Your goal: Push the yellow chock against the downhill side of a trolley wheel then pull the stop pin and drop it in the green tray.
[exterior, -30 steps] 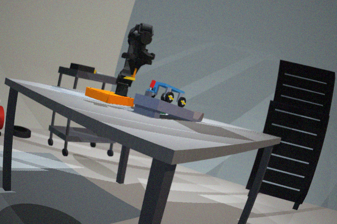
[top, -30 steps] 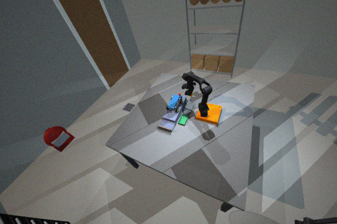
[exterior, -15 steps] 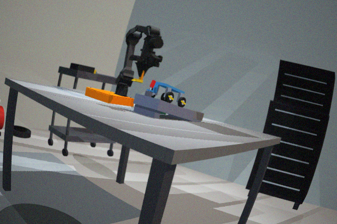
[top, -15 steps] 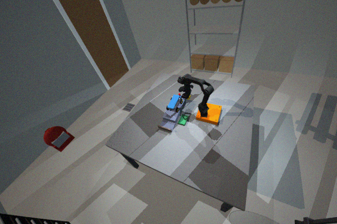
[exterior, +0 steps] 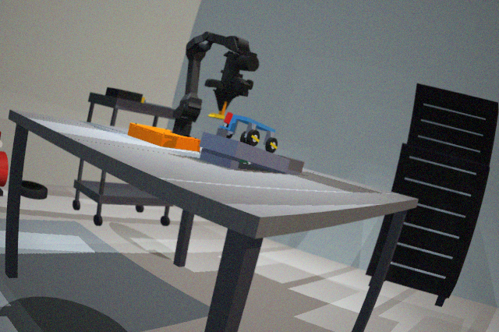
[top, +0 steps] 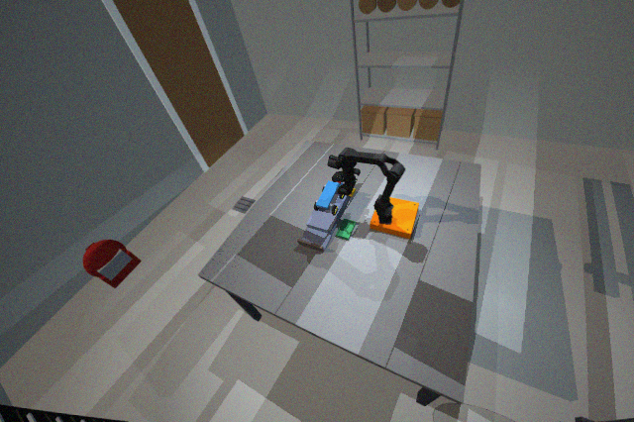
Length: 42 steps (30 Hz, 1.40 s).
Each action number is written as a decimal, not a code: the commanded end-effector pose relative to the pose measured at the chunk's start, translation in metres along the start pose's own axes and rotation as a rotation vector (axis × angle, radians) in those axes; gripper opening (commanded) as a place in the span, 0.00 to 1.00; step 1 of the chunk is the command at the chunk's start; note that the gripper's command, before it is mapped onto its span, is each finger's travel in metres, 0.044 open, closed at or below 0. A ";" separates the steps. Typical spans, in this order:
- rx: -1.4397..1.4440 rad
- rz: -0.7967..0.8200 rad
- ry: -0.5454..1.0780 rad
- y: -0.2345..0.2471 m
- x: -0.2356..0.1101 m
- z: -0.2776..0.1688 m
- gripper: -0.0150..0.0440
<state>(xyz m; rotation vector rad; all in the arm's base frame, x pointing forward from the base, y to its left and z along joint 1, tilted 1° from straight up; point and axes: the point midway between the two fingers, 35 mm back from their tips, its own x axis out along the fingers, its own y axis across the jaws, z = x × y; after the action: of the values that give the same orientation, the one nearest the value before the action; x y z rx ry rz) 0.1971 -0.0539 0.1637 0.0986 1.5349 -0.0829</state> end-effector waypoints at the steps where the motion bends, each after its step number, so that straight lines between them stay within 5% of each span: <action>1: 0.002 0.000 0.001 0.013 0.001 0.003 0.25; 42: 0.003 0.014 -0.001 0.160 0.013 0.027 0.25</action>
<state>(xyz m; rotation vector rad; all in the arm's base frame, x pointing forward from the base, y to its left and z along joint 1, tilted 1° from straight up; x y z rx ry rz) 0.2371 0.0898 0.1524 0.1094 1.5419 -0.0720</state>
